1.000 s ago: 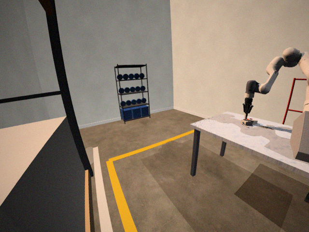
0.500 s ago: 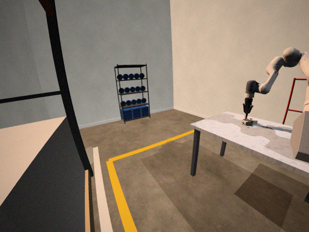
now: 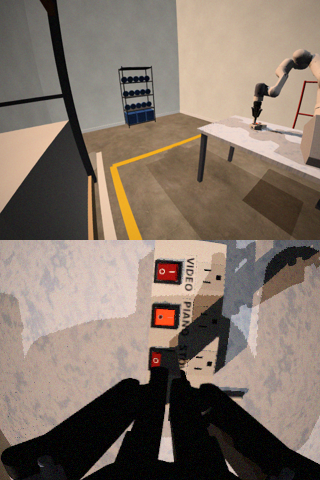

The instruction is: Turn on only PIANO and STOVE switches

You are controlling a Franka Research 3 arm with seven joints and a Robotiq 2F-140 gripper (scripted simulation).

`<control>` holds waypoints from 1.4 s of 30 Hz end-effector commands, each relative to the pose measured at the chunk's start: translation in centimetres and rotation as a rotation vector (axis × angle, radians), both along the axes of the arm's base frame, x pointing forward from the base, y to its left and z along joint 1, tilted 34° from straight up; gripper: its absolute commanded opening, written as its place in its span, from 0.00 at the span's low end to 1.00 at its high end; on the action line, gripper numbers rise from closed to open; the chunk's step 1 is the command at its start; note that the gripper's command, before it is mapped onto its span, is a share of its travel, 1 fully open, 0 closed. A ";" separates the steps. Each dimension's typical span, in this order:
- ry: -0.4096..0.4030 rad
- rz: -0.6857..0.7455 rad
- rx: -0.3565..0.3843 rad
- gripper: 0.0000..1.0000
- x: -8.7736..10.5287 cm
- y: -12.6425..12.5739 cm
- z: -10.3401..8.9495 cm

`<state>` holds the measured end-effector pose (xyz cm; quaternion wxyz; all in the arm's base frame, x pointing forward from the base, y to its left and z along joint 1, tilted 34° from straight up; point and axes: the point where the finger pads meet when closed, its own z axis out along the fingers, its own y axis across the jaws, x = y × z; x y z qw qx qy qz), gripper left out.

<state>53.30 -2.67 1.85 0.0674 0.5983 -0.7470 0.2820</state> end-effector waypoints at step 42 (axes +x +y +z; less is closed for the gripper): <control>-0.003 -0.005 0.002 0.00 0.1 -0.3 -0.2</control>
